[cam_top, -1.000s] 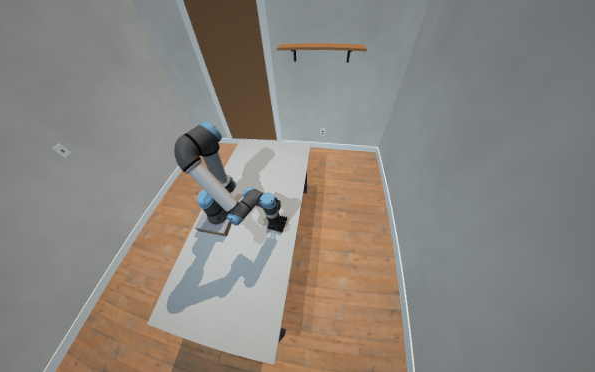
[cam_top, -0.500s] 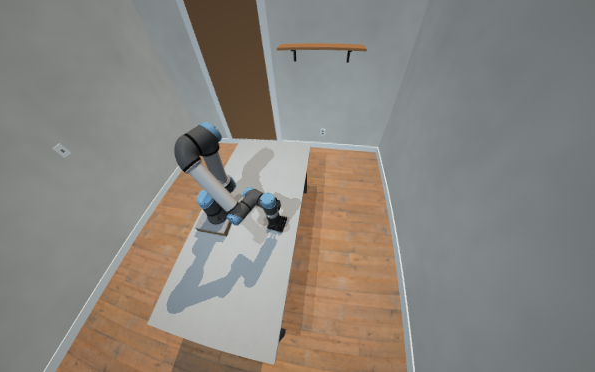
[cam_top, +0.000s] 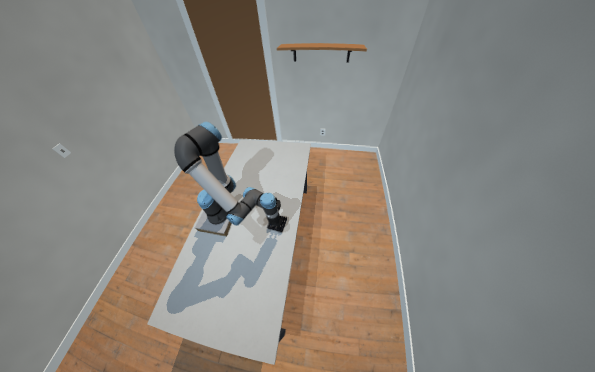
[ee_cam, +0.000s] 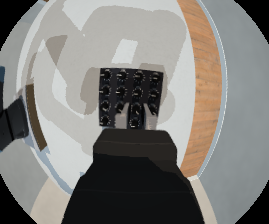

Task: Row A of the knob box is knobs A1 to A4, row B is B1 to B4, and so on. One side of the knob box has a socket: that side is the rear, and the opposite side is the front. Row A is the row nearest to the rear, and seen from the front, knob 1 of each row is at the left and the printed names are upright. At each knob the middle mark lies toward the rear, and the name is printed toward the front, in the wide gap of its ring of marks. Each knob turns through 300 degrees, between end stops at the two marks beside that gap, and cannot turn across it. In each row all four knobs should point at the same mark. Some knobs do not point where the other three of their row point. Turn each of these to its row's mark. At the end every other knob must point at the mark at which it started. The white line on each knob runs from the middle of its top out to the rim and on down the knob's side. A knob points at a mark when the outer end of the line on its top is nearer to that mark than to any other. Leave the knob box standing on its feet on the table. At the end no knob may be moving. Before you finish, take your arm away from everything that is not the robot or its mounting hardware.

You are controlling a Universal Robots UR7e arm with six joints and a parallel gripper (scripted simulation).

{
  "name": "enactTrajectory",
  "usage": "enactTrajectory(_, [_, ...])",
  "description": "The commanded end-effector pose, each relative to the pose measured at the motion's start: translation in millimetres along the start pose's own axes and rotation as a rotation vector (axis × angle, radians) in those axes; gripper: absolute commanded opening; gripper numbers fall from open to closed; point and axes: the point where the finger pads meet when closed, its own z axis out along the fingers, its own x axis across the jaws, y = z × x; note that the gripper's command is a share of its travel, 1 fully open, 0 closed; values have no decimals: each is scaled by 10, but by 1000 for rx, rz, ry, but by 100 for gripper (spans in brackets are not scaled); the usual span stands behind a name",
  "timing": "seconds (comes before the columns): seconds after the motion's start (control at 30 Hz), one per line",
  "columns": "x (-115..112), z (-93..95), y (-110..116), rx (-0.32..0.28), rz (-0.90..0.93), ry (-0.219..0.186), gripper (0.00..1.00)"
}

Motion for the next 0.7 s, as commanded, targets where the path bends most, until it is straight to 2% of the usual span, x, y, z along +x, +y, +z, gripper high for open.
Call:
enactTrajectory(0.0, [4,-4,1,0,0,1,46])
enactTrajectory(0.33, [4,-17,1,0,0,1,46])
enactTrajectory(0.53, [4,-80,1,0,0,1,46])
enactTrajectory(0.67, [4,-188,1,0,0,1,46])
